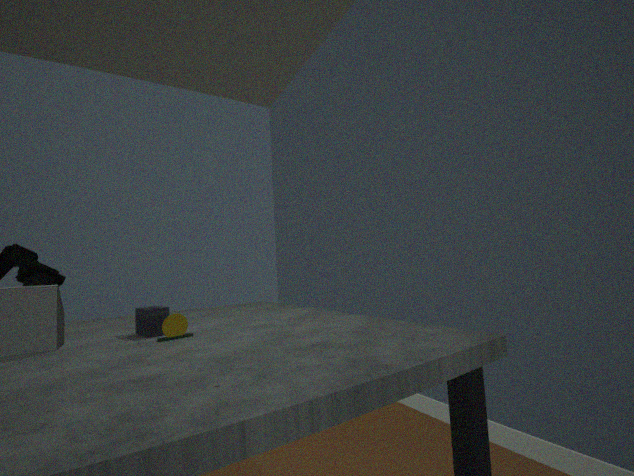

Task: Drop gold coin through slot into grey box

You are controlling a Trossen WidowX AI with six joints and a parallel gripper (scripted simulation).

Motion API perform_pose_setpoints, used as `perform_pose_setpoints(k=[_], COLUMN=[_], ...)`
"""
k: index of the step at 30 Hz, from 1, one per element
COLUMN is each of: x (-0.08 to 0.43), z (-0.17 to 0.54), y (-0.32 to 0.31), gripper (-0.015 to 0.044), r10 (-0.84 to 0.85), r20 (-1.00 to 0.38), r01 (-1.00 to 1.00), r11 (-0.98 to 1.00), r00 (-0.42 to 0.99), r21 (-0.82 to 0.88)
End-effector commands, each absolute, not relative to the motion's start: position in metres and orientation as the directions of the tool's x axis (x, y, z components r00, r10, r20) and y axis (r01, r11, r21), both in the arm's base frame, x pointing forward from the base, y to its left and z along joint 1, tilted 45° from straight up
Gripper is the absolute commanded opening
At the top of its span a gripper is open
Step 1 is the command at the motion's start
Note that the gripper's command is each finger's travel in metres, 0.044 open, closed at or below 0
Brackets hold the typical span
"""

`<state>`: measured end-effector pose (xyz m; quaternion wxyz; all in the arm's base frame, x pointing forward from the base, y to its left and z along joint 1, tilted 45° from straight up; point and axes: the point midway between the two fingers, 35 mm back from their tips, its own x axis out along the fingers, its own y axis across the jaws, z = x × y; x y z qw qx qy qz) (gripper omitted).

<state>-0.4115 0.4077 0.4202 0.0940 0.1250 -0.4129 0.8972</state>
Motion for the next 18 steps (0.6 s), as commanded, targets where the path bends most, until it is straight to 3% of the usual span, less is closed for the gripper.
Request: perform_pose_setpoints(k=[1, 18], x=[-0.367, -0.130], z=[0.431, 0.439], y=[0.439, 0.544], gripper=[0.0161, 0.0161], r10=[0.181, 0.677], r20=[0.303, 0.252], r01=[-0.347, -0.679], r11=[-0.635, -0.488], r00=[-0.936, -0.691], r21=[-0.690, -0.549])
